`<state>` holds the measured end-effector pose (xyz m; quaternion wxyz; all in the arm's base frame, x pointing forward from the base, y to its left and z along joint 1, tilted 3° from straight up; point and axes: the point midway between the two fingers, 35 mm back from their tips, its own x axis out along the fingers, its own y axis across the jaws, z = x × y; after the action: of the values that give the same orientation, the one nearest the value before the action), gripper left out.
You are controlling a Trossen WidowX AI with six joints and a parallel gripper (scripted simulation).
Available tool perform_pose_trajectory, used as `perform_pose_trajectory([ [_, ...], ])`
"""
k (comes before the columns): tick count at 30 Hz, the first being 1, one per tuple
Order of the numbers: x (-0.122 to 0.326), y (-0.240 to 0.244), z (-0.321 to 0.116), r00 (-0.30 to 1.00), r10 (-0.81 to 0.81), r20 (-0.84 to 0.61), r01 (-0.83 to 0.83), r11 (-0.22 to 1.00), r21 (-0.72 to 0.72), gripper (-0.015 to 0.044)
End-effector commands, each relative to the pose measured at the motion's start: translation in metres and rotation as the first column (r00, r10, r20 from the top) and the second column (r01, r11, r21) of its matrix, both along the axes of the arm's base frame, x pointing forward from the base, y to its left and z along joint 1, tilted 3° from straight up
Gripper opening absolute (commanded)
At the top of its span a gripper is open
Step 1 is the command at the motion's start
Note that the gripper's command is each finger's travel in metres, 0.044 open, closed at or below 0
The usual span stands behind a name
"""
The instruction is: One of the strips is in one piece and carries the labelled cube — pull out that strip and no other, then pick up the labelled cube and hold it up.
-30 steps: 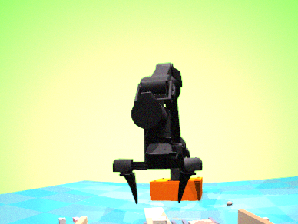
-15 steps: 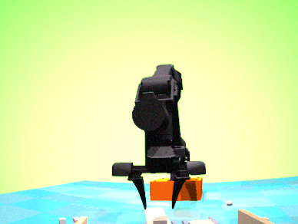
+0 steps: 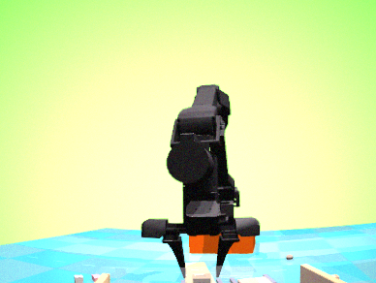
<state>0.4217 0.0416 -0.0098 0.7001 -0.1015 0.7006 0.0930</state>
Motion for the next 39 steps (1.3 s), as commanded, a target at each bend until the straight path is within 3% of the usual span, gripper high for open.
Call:
perform_pose_trajectory([
  [1,-0.002,0.000,-0.009,1.000,-0.005,-0.010,0.005,1.000,0.001,0.0250],
  [15,-0.003,0.000,-0.023,1.000,-0.005,-0.010,0.005,1.000,0.001,0.0250],
  [19,-0.002,0.000,-0.021,1.000,0.000,-0.006,0.000,1.000,-0.001,0.0145],
  [25,-0.002,0.000,-0.021,1.000,0.000,-0.006,0.000,1.000,-0.001,0.0105],
  [29,-0.004,0.000,-0.019,1.000,0.000,-0.006,0.000,1.000,-0.001,0.0000],
  [39,-0.040,-0.004,0.009,1.000,-0.003,-0.011,0.003,1.000,0.000,0.0000],
])
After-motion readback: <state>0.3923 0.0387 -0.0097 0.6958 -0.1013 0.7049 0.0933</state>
